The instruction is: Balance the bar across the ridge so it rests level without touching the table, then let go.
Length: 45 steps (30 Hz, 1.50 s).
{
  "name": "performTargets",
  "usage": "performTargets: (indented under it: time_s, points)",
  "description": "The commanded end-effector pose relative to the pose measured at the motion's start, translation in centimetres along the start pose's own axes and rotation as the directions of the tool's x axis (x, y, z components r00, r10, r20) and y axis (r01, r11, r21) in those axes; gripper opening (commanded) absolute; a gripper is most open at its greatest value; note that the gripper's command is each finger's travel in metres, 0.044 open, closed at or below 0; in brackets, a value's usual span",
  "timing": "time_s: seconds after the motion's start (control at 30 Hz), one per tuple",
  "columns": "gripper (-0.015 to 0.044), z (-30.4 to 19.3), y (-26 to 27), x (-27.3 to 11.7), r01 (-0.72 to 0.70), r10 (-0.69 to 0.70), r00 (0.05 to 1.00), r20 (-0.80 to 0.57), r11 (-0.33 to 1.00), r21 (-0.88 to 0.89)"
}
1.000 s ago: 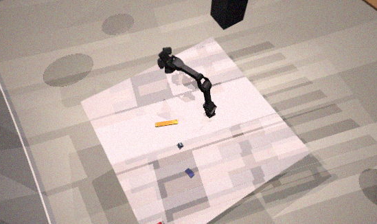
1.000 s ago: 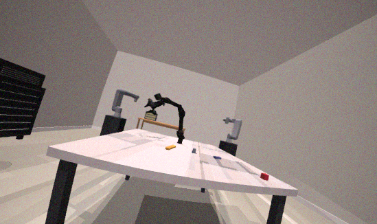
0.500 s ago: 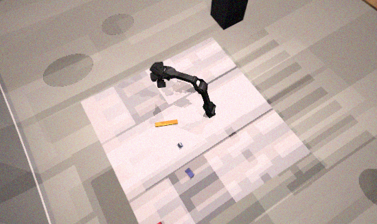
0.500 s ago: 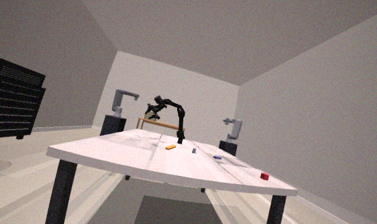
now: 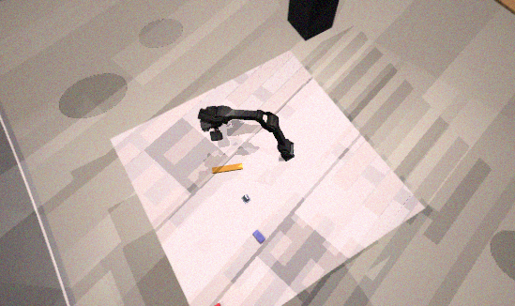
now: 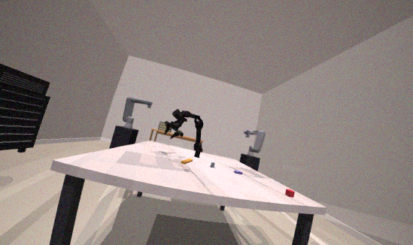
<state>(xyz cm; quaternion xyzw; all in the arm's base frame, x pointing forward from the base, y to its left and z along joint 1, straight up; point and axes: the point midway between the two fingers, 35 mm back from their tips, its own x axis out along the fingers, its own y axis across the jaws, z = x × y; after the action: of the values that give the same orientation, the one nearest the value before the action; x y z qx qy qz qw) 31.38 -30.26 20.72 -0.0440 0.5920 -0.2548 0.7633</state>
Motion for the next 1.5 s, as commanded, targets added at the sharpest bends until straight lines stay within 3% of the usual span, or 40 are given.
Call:
performTargets:
  time_s: [0.0, 0.7, 1.47]
  points:
    - [0.0315, 0.3, 3.5, 0.7, -0.078, 0.078, 0.996, -0.031, 0.997, 0.010]
    - [0.0315, -0.9, 20.4, 0.4, -0.341, 0.365, 0.897, -0.251, 0.930, 0.136]
    - [0.0315, -2.3, 22.7, 4.6, -0.345, 0.371, 0.892, -0.261, 0.928, 0.141]
